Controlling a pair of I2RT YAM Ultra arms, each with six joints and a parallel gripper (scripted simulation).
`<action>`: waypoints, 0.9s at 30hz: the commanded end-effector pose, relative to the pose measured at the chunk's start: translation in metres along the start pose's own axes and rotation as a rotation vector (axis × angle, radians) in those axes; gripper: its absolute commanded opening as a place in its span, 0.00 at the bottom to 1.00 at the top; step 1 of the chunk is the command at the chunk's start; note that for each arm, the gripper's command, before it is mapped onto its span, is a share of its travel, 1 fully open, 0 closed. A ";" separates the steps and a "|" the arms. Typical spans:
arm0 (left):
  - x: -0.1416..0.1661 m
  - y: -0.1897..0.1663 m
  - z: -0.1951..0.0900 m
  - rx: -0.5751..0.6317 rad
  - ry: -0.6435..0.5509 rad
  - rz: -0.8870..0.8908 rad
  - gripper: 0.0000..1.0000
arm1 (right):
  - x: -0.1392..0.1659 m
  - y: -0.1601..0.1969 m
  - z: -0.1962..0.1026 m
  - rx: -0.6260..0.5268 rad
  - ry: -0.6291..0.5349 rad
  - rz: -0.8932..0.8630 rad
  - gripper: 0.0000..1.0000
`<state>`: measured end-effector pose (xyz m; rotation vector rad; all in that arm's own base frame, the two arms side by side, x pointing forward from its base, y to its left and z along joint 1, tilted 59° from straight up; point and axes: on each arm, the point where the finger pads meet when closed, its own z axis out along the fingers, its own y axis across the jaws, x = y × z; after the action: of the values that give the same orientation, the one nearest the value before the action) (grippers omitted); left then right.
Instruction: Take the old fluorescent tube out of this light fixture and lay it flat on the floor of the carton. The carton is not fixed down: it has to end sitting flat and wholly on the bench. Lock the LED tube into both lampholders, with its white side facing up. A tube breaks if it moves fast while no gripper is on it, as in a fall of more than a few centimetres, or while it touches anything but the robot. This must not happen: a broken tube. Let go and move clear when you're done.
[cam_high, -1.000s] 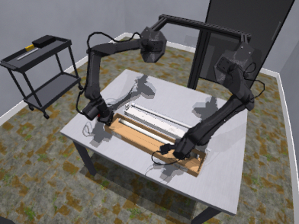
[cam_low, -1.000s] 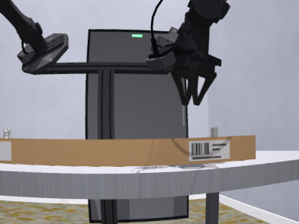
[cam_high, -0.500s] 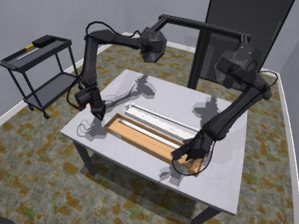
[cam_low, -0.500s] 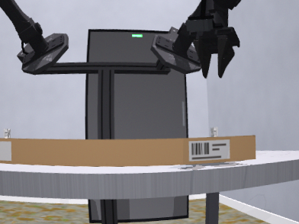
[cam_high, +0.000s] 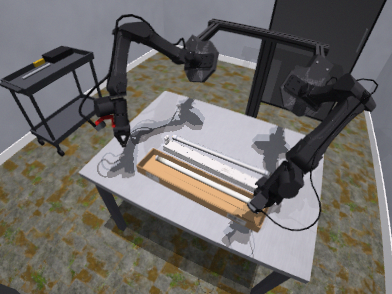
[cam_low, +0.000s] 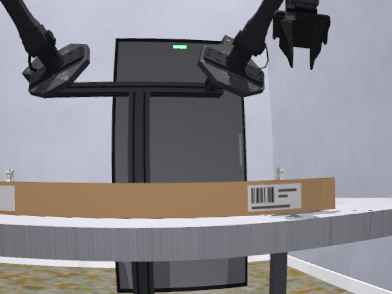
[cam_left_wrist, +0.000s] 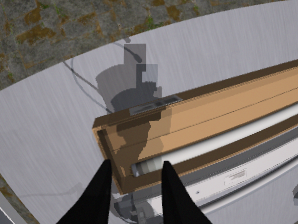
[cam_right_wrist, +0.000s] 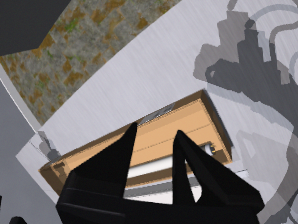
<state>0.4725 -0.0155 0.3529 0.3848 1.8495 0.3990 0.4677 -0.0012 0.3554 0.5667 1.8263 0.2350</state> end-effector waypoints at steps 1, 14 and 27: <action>-0.030 0.017 -0.034 -0.013 -0.163 -0.155 0.32 | -0.030 0.015 -0.032 -0.119 -0.123 -0.128 0.32; -0.027 0.031 -0.102 0.028 -0.360 -0.468 0.32 | -0.038 0.011 -0.100 -0.235 -0.342 -0.484 0.32; -0.038 0.049 -0.120 -0.007 -0.411 -0.467 0.32 | -0.032 0.018 -0.103 -0.255 -0.333 -0.487 0.32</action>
<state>0.3772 0.0000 0.4130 0.0036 1.5475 -0.0008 0.3791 0.0003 0.4115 -0.0040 1.5511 0.0041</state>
